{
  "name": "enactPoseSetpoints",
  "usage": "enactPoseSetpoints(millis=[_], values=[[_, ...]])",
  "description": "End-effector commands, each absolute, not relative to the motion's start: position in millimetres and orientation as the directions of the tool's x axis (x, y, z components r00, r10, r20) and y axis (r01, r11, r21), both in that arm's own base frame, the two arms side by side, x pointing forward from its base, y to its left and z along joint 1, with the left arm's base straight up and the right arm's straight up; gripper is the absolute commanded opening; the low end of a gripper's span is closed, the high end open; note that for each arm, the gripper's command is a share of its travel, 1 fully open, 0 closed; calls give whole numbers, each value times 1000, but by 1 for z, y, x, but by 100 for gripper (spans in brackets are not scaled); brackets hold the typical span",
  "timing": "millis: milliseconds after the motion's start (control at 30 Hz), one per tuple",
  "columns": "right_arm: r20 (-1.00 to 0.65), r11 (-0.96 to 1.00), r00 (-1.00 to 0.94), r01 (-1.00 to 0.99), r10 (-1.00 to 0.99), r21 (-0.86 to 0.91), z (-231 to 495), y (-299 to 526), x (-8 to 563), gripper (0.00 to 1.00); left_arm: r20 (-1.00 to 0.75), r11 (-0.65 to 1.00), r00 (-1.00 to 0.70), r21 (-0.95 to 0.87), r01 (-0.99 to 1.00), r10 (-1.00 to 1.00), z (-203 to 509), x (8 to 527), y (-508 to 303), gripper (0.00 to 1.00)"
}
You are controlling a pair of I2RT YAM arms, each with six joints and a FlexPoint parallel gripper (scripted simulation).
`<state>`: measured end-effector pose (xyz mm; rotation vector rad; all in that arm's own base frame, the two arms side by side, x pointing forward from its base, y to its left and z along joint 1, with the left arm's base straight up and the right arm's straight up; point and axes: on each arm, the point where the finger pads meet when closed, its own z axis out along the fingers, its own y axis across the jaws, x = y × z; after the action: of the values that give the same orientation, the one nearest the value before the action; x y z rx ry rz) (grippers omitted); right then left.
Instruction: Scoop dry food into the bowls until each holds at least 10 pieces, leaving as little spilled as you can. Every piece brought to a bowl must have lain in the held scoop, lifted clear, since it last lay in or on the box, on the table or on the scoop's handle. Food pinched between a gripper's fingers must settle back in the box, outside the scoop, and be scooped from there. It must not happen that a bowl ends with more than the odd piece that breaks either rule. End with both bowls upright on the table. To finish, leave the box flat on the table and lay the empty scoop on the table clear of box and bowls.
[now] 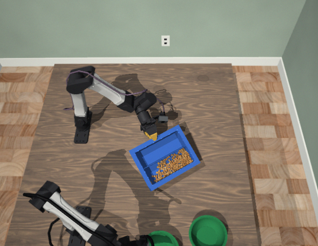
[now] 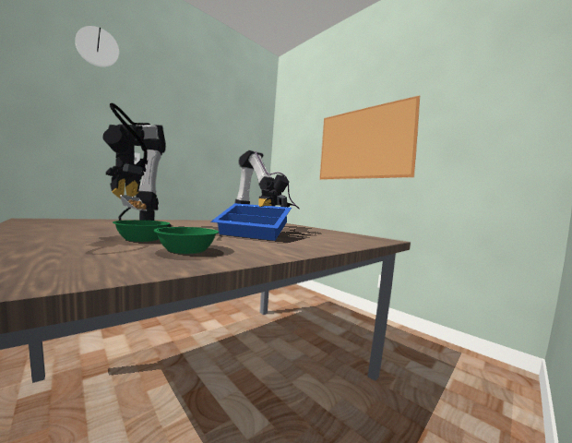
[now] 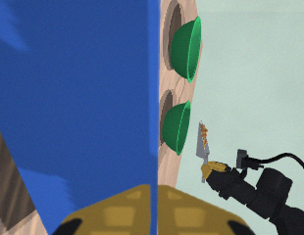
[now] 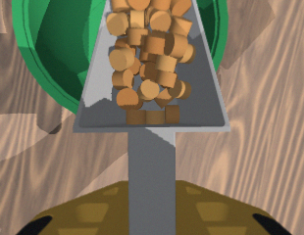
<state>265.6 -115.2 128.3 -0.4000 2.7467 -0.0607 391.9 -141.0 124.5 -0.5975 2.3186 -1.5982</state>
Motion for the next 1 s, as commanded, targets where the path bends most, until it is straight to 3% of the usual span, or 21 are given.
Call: enactPoseSetpoints(millis=[0,967], values=[[-354,947,-879,-292,-320,-130,141,-123,271,0,-3,319,-890,-934,-160,-455,121,388,-144,0],[-286,876,-828,-445,-482,-187,149,-129,281,0,-3,319,-890,-934,-160,-455,121,388,-144,0]])
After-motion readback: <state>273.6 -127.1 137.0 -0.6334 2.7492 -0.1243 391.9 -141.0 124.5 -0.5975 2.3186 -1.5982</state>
